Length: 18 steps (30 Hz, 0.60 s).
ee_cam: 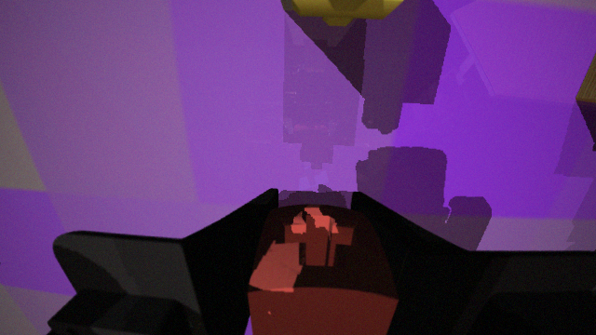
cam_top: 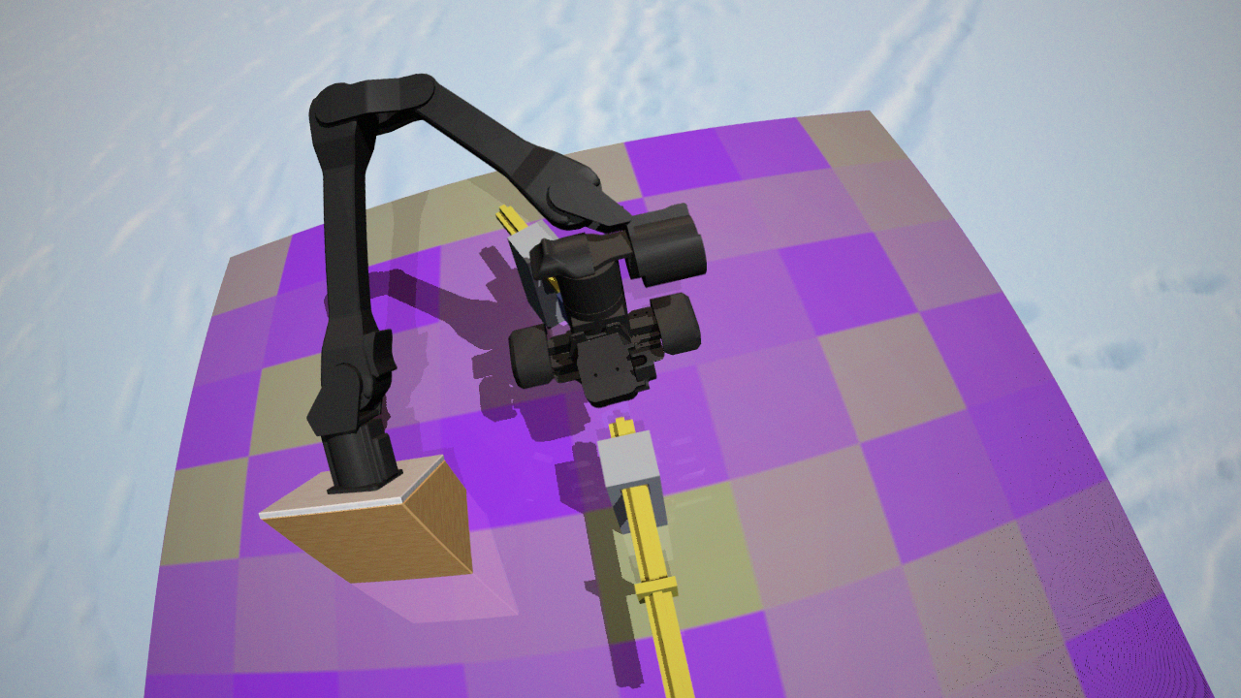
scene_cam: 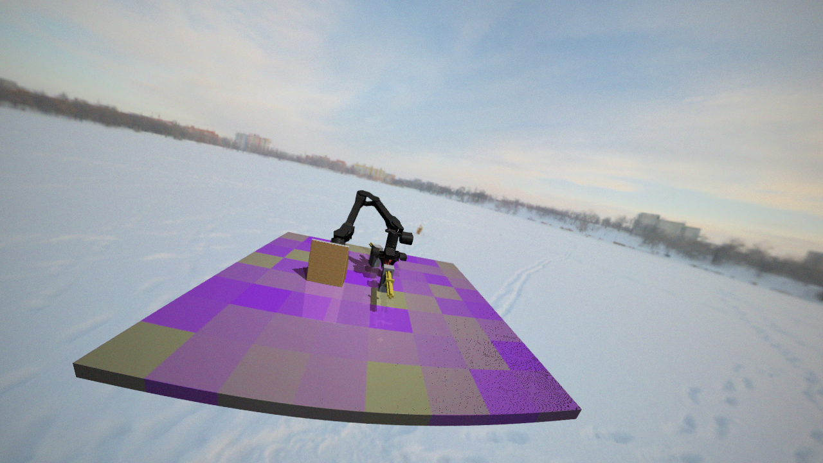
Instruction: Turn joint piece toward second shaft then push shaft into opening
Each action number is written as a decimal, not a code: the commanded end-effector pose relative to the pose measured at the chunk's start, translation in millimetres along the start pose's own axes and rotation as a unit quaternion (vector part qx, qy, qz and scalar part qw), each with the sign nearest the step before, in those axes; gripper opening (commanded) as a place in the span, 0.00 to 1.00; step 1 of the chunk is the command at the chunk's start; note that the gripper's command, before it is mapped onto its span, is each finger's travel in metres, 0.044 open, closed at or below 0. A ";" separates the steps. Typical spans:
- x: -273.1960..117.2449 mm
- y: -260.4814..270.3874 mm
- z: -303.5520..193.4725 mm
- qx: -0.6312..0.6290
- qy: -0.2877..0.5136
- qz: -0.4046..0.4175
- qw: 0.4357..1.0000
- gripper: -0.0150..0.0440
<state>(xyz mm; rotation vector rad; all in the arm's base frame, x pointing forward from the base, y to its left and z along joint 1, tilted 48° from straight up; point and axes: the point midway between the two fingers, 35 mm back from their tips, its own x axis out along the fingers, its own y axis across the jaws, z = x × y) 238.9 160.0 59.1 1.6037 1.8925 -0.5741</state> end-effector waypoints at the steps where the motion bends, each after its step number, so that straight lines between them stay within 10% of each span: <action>1: 0.0 0.0 0.0 0.000 0.000 0.000 1.000 0.30; 18: 0.0 0.0 0.0 0.000 0.000 0.000 1.000 0.95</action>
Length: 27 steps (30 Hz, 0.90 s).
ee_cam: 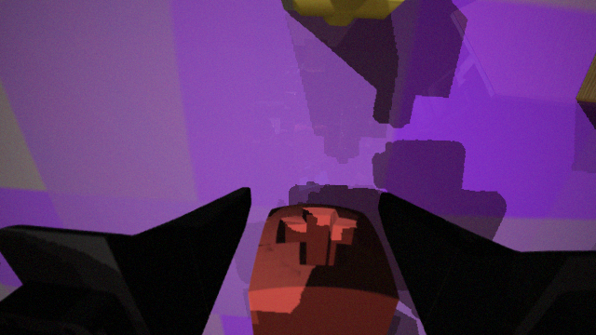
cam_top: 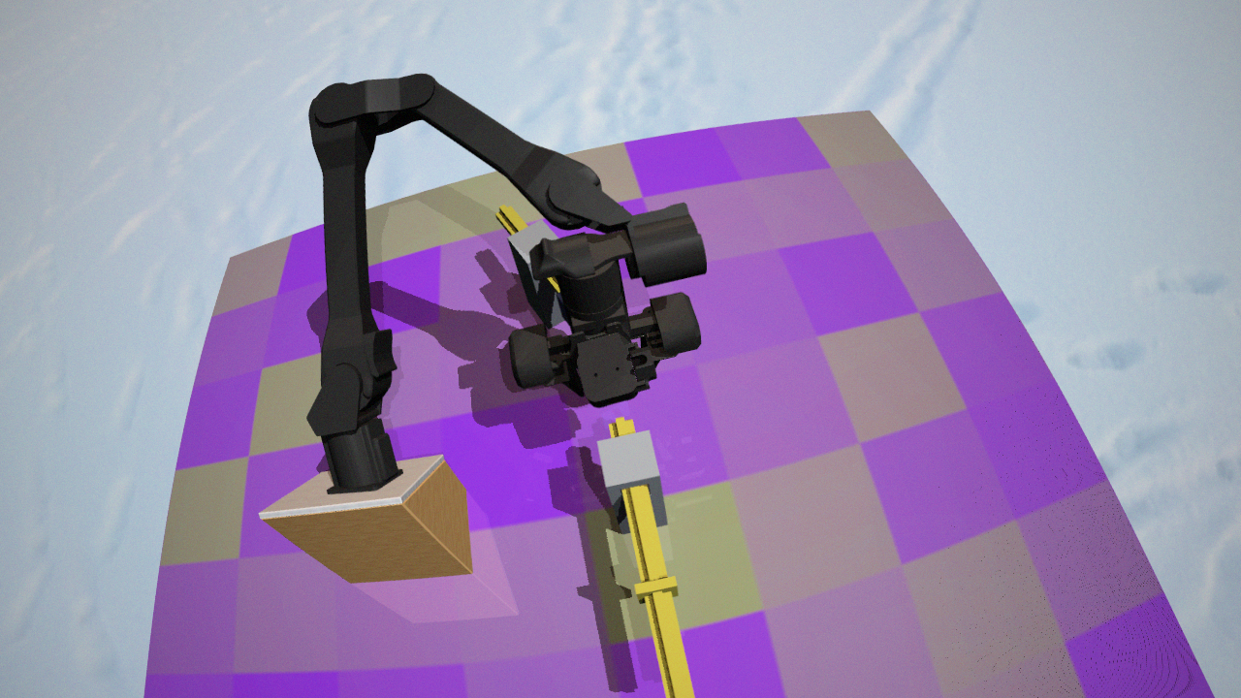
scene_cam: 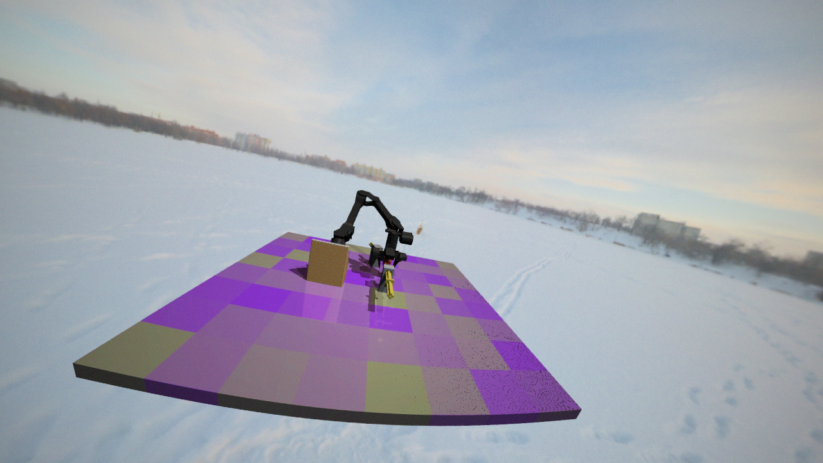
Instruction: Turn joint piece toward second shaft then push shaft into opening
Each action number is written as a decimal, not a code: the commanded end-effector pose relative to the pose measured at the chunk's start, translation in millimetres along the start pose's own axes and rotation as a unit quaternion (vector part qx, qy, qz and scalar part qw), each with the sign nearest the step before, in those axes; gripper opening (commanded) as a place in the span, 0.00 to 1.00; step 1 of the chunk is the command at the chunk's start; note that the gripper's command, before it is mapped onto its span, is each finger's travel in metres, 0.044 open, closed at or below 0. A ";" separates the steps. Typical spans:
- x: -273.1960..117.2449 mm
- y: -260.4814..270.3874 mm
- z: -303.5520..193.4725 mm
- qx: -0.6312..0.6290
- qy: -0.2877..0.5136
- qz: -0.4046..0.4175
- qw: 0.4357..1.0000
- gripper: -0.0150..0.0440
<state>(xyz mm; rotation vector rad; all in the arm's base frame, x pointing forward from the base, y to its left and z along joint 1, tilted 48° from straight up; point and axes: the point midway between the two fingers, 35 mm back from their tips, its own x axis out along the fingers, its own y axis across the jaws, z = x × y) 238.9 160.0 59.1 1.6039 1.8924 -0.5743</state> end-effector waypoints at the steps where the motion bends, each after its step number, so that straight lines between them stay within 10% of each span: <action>1: 0.0 0.0 0.0 0.000 0.000 0.000 1.000 0.99; 27: -41.9 3.7 3.0 -0.075 0.026 0.005 0.997 1.00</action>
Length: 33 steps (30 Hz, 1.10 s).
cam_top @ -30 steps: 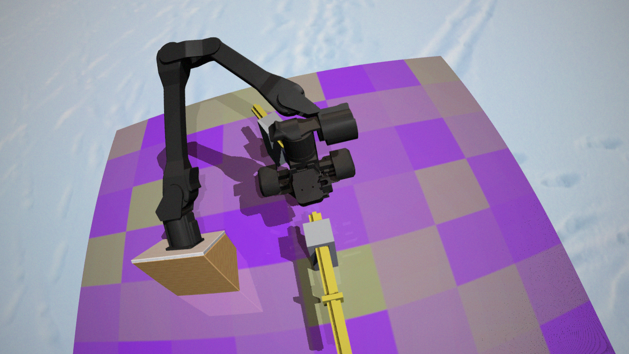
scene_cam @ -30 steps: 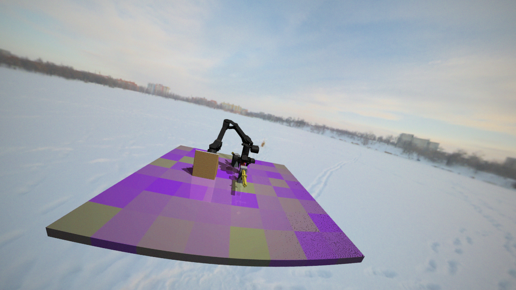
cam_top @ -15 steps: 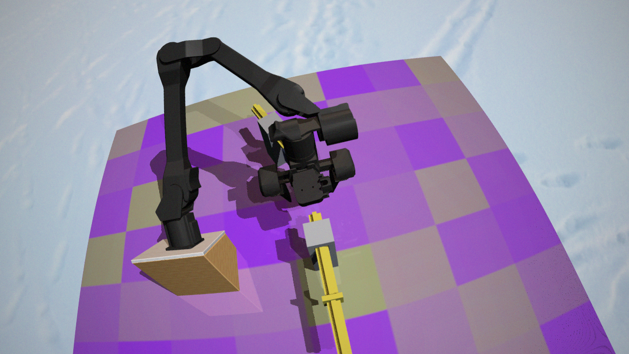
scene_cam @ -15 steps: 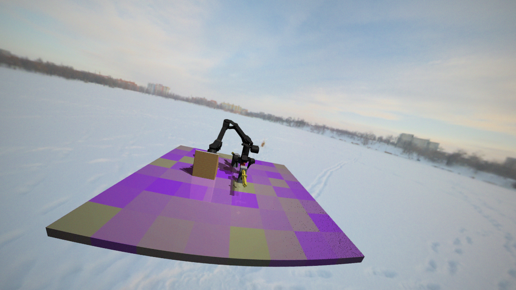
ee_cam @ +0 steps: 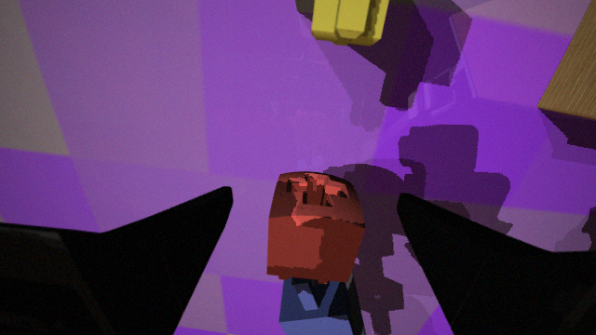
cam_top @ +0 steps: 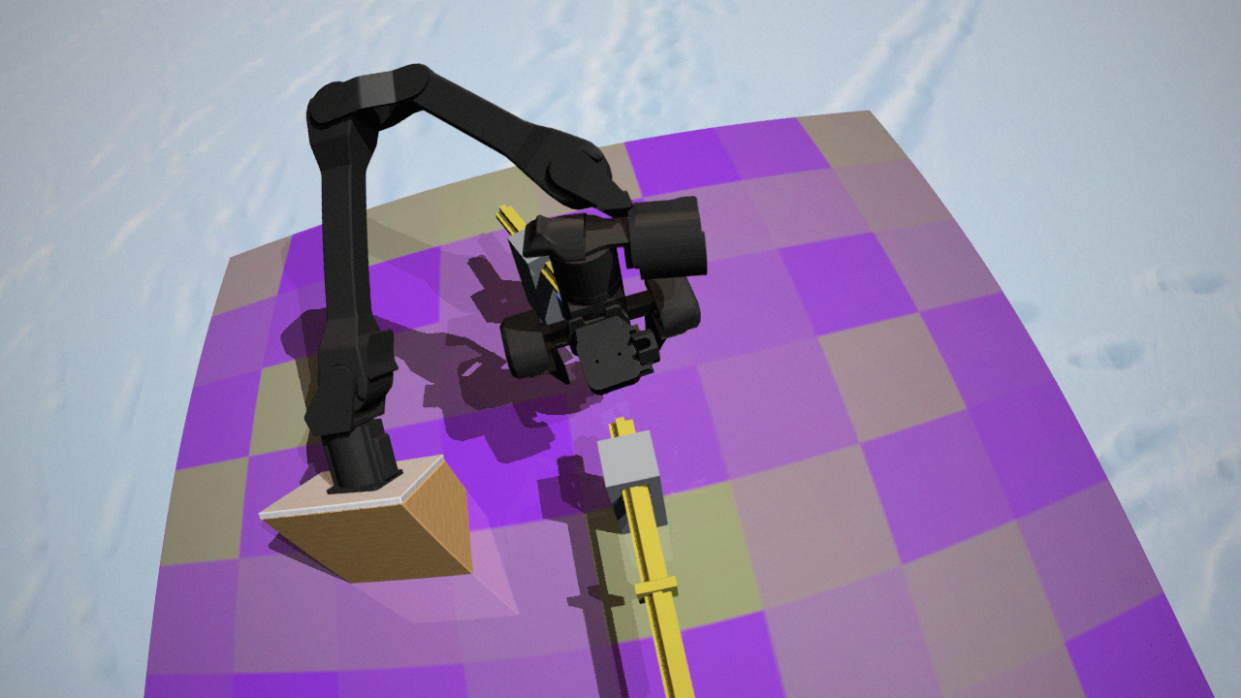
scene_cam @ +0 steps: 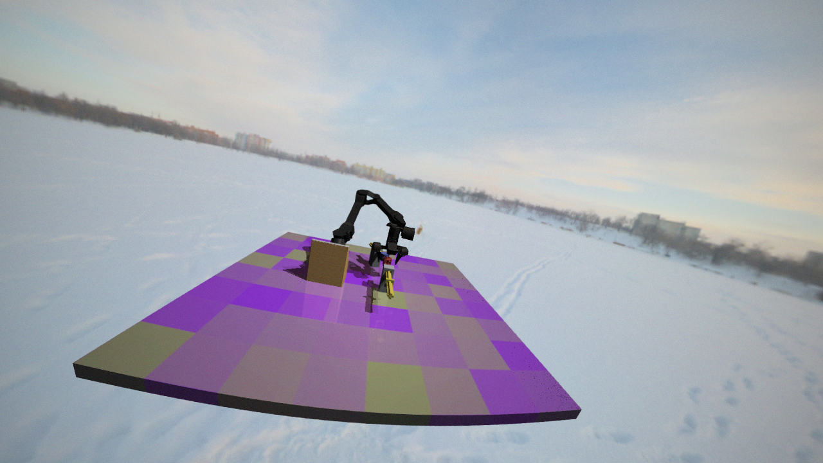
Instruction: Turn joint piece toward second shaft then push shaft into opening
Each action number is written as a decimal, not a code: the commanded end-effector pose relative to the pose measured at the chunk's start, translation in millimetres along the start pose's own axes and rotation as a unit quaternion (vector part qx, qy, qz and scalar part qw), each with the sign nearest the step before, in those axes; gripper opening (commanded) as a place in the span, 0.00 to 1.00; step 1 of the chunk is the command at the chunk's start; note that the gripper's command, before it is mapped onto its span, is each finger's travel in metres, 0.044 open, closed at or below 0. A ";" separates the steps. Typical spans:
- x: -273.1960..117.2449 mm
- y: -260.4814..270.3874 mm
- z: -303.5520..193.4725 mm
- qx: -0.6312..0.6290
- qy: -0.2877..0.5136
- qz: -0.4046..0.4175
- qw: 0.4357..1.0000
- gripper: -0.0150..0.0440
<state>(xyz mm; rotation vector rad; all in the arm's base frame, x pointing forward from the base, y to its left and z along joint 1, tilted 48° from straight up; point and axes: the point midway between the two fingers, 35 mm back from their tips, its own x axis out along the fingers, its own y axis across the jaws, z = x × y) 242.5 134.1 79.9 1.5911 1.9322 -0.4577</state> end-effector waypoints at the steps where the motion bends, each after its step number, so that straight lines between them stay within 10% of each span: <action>1: -11.9 4.6 0.7 -0.056 -0.005 0.004 0.998 1.00; 33: -122.8 2.1 -4.8 -0.569 -0.028 -0.013 0.822 1.00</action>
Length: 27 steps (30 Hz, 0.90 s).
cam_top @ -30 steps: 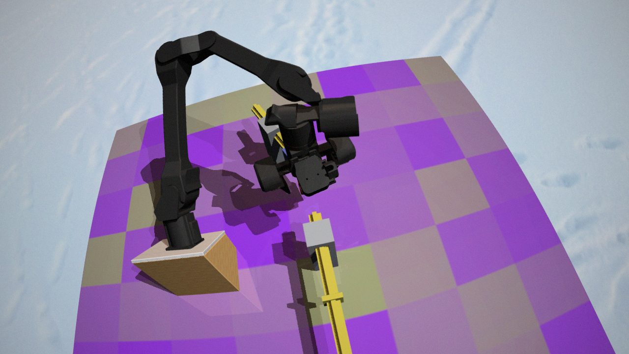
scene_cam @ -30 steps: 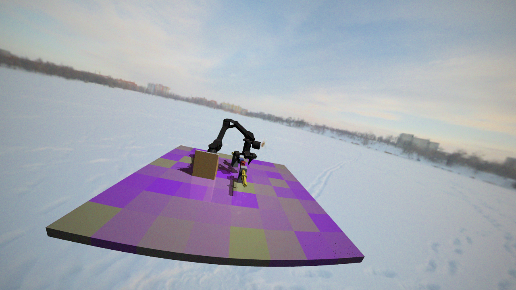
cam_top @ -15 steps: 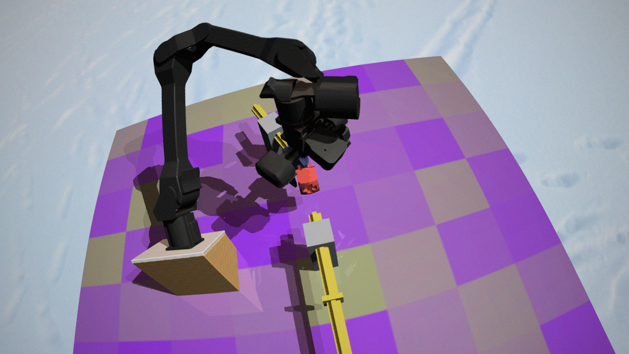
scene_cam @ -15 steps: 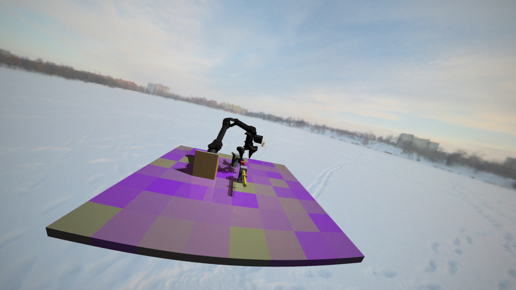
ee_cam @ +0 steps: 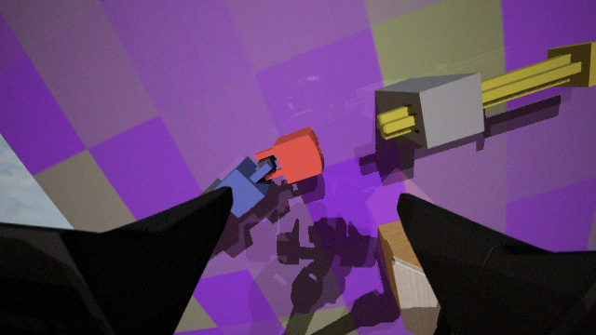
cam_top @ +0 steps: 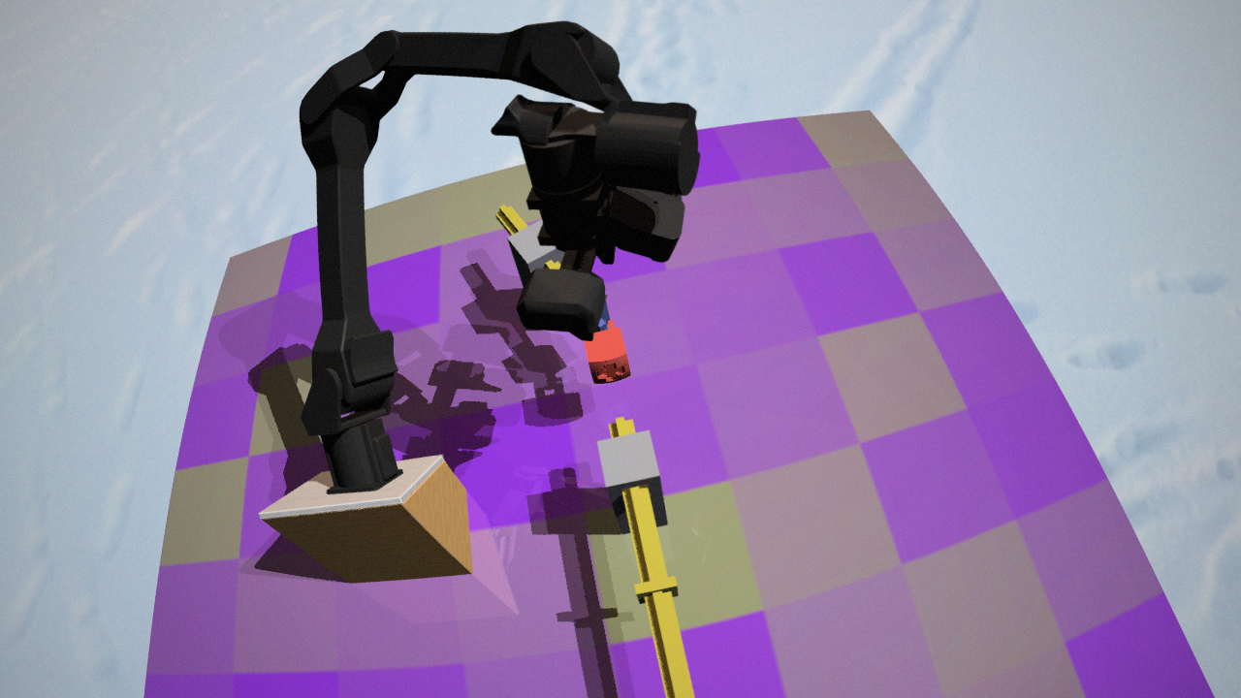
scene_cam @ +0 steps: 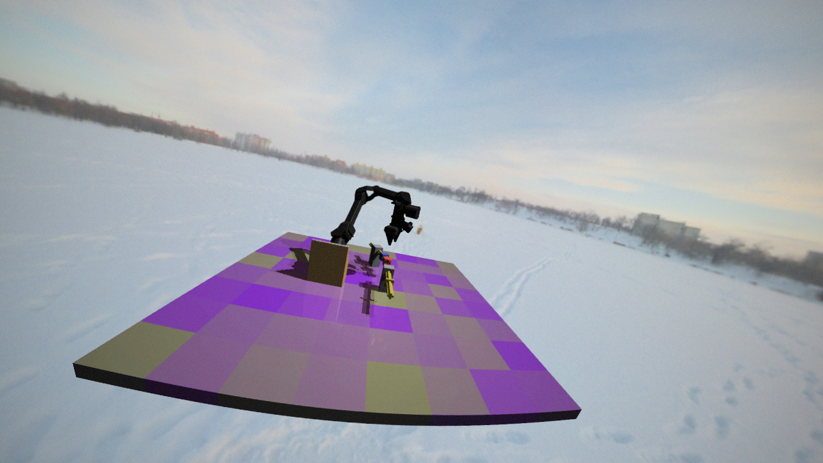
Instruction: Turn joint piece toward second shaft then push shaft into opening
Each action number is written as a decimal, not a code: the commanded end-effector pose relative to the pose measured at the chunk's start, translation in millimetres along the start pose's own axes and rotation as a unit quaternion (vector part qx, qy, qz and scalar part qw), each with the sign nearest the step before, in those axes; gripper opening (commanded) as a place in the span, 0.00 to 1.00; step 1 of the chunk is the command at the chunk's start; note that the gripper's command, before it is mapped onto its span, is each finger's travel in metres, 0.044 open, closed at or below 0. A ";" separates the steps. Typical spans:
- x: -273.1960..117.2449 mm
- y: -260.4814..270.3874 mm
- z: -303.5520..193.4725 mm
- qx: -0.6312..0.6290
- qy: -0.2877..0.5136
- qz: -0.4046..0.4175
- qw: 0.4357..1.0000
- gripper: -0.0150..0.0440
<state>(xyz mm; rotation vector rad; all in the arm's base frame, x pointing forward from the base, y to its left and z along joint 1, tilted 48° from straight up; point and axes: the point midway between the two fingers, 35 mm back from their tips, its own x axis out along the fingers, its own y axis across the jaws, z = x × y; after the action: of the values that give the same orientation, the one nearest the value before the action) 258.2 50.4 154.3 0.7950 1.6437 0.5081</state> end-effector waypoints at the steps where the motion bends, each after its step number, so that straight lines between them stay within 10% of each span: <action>1: -12.7 0.3 -2.6 -0.064 0.001 -0.003 0.998 1.00; 27: 6.2 -32.7 15.1 0.191 0.047 0.047 0.979 1.00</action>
<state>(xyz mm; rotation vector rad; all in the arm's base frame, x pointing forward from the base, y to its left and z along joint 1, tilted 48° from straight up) 265.1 32.0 132.4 1.0615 1.7812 0.3606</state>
